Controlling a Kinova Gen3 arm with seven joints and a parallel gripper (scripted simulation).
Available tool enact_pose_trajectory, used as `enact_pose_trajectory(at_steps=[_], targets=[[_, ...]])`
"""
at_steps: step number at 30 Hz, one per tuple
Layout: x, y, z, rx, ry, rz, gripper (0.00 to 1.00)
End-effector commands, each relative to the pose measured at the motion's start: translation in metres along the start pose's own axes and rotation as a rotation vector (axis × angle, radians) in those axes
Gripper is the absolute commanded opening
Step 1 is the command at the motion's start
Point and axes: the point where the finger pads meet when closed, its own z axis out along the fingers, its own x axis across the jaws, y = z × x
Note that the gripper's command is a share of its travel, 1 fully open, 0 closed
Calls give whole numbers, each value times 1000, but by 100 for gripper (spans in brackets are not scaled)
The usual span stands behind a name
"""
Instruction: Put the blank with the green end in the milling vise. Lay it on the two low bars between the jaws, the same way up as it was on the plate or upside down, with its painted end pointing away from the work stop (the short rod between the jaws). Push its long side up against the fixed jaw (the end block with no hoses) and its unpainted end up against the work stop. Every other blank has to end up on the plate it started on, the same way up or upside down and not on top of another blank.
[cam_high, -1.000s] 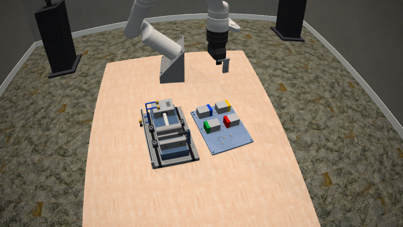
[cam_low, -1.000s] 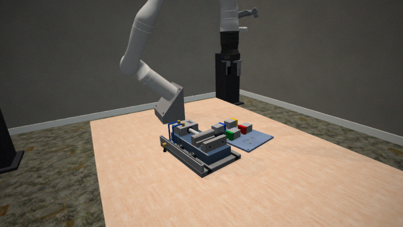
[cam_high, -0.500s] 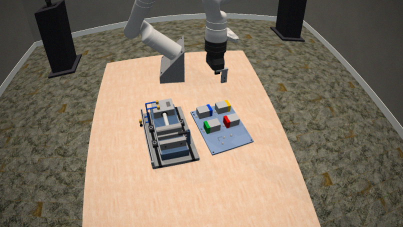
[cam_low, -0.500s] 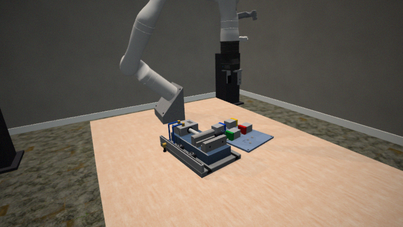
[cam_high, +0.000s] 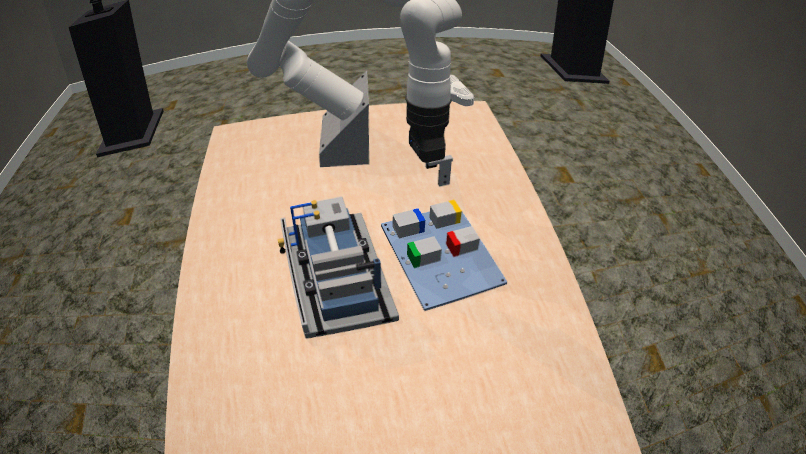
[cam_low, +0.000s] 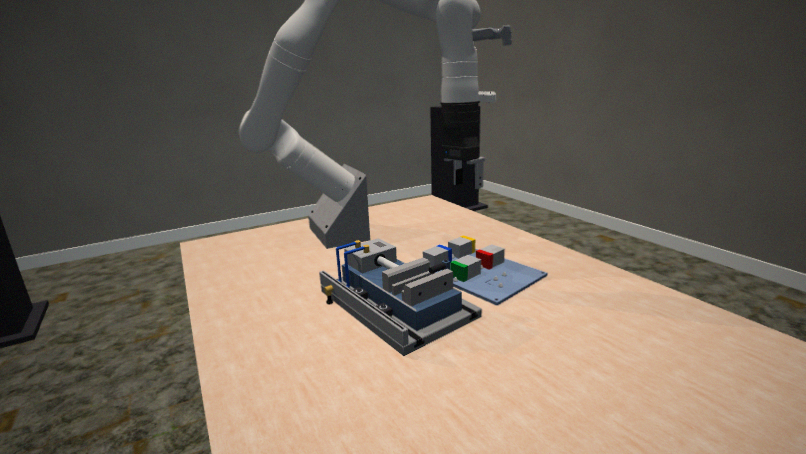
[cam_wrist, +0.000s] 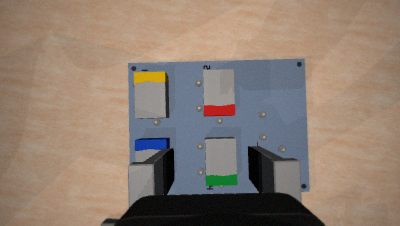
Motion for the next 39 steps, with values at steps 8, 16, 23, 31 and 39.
enact_pose_trajectory(at_steps=[8,16,23,31,39], targets=[[5,9,31,-3,-9,4,100],[10,12,47,-2,-4,2,100],[14,19,73,-3,-8,3,100],[18,23,88,-1,-2,1,100],[19,27,101,-3,-7,3,100]])
